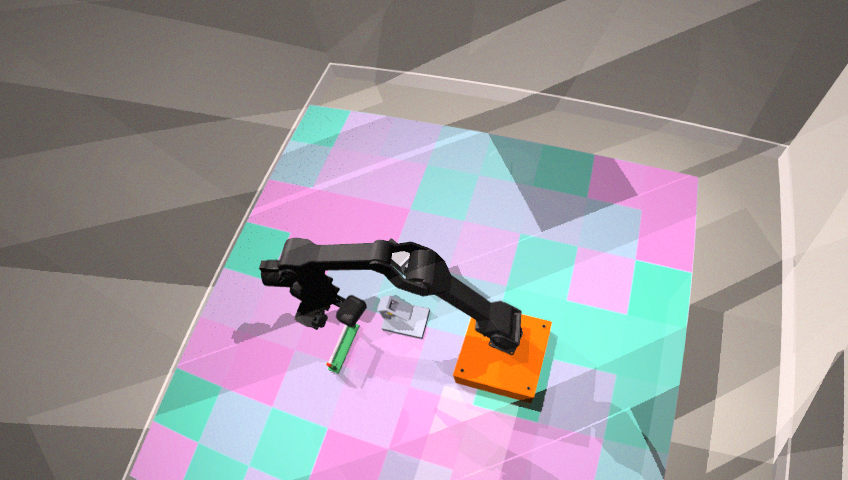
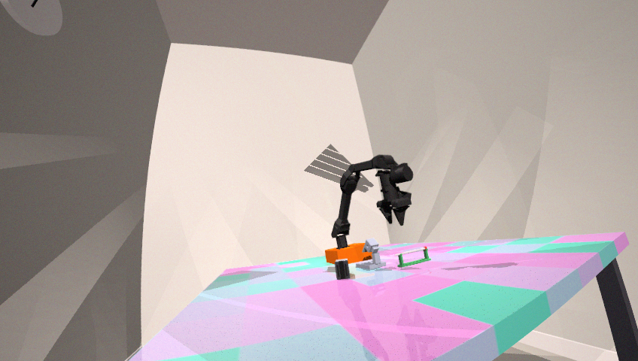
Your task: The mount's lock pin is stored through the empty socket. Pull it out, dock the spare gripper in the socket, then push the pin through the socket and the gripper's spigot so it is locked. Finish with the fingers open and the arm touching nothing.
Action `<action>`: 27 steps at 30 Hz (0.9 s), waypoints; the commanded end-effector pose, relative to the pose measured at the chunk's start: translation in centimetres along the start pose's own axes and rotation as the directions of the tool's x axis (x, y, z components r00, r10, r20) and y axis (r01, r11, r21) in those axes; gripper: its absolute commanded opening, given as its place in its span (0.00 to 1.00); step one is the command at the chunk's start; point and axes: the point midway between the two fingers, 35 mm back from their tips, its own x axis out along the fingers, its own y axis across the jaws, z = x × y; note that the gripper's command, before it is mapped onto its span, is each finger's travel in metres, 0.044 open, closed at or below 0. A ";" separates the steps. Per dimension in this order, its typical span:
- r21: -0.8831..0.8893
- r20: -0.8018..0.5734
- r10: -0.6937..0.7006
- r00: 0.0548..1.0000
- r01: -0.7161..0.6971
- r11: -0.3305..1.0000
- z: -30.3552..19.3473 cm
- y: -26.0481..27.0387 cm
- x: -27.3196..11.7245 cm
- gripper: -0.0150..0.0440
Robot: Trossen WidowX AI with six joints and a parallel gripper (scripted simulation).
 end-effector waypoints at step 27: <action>0.972 -0.082 -0.145 0.986 0.048 -0.228 -23.9 -0.7 -0.5 1.00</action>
